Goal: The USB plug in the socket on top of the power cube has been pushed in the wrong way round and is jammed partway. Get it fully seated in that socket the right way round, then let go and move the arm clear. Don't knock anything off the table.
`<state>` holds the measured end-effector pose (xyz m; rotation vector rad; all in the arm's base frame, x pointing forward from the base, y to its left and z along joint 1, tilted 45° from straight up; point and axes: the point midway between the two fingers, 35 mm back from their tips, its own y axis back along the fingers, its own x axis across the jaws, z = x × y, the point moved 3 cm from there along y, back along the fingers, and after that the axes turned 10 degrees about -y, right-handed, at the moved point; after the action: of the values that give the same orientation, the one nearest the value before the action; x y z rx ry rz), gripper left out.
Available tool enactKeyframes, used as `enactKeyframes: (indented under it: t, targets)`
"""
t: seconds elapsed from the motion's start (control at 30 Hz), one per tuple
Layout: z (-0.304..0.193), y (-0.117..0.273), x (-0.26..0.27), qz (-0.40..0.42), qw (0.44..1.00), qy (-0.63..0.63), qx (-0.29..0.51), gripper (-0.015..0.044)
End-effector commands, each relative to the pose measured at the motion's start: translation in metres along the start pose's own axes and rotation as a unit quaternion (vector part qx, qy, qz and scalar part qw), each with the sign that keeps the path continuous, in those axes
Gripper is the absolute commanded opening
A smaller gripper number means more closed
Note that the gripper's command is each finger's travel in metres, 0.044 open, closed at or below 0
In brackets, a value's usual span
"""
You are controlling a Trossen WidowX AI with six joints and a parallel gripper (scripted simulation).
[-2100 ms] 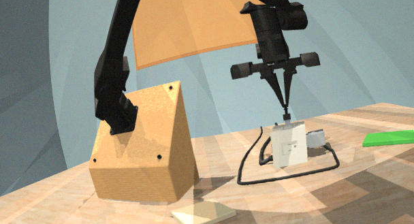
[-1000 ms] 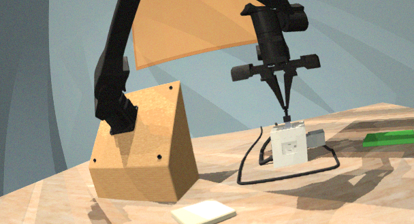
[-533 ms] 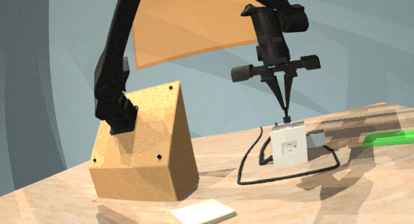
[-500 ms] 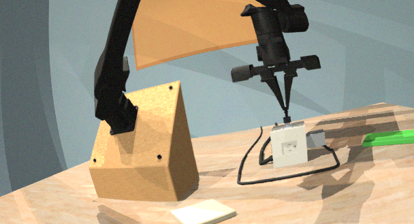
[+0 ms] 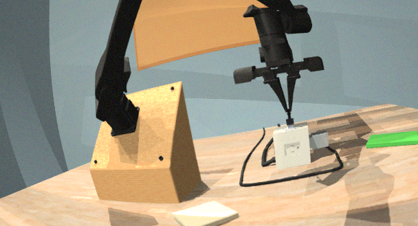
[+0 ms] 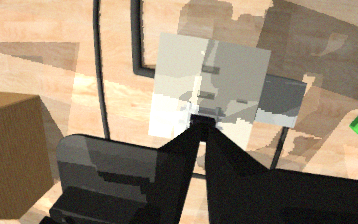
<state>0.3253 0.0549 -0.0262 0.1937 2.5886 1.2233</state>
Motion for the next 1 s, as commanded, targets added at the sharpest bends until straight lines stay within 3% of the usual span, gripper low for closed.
enactKeyframes:
  t: [0.0, 0.97]
  targets:
    - [-0.0001, -0.0008, 0.0000, -0.001, 1.000, 0.003, 0.001, 0.0000]
    - [-0.0005, -0.0043, -0.0001, -0.001, 1.000, 0.003, 0.001, 0.0000]
